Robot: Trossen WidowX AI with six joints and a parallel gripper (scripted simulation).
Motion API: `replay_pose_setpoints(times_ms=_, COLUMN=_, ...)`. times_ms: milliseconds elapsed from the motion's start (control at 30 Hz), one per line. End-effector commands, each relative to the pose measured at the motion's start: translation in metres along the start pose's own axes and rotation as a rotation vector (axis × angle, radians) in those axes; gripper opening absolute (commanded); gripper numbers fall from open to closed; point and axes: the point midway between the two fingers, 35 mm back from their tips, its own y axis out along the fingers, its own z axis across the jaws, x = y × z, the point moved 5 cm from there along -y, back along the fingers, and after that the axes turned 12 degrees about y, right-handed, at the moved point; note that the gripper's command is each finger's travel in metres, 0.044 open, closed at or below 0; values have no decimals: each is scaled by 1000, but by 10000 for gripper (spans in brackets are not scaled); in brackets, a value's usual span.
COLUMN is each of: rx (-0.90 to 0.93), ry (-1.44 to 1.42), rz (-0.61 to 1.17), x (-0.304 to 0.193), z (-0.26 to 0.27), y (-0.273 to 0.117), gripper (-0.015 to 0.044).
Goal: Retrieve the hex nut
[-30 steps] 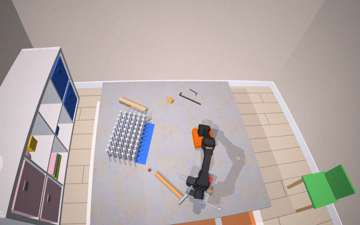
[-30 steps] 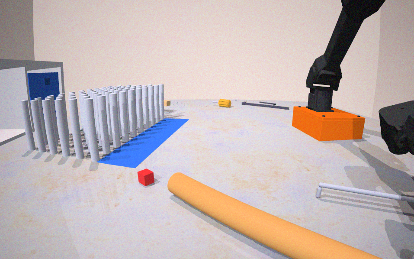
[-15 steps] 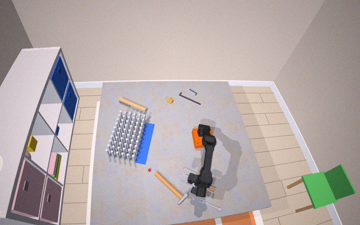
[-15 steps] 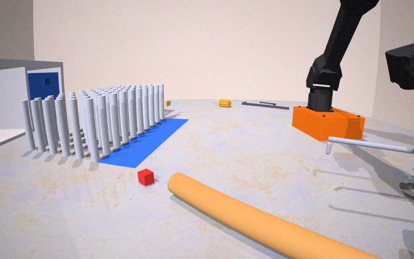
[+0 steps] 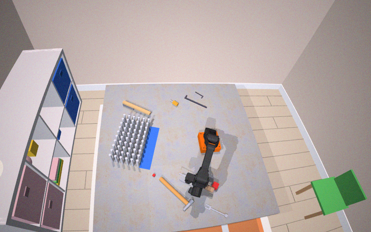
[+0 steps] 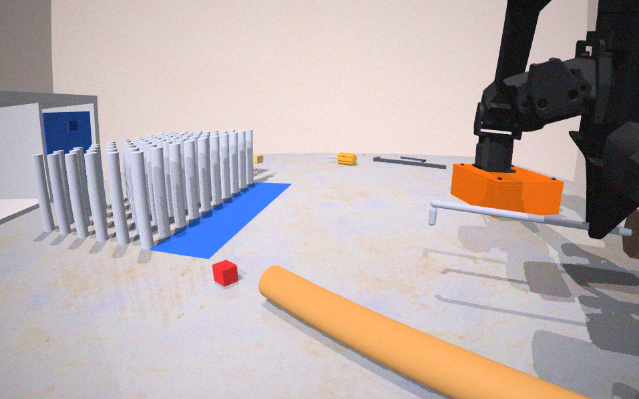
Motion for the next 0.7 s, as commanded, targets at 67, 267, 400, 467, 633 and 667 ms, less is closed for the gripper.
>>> replay_pose_setpoints(times_ms=67, rx=1, ry=-5, rz=-4, x=26, z=-4, y=3, gripper=0)
replay_pose_setpoints(times_ms=267, rx=-1, ry=-5, rz=-7, x=53, z=-10, y=8, gripper=0)
replay_pose_setpoints(times_ms=400, rx=-1, ry=-5, rz=-7, x=56, z=-10, y=9, gripper=0)
replay_pose_setpoints(times_ms=467, rx=-2, ry=-4, rz=-7, x=56, z=-10, y=11, gripper=0)
replay_pose_setpoints(times_ms=633, rx=-1, ry=-3, rz=-6, x=54, z=-7, y=18, gripper=0)
replay_pose_setpoints(times_ms=667, rx=-1, ry=-3, rz=-6, x=54, z=-7, y=20, gripper=0)
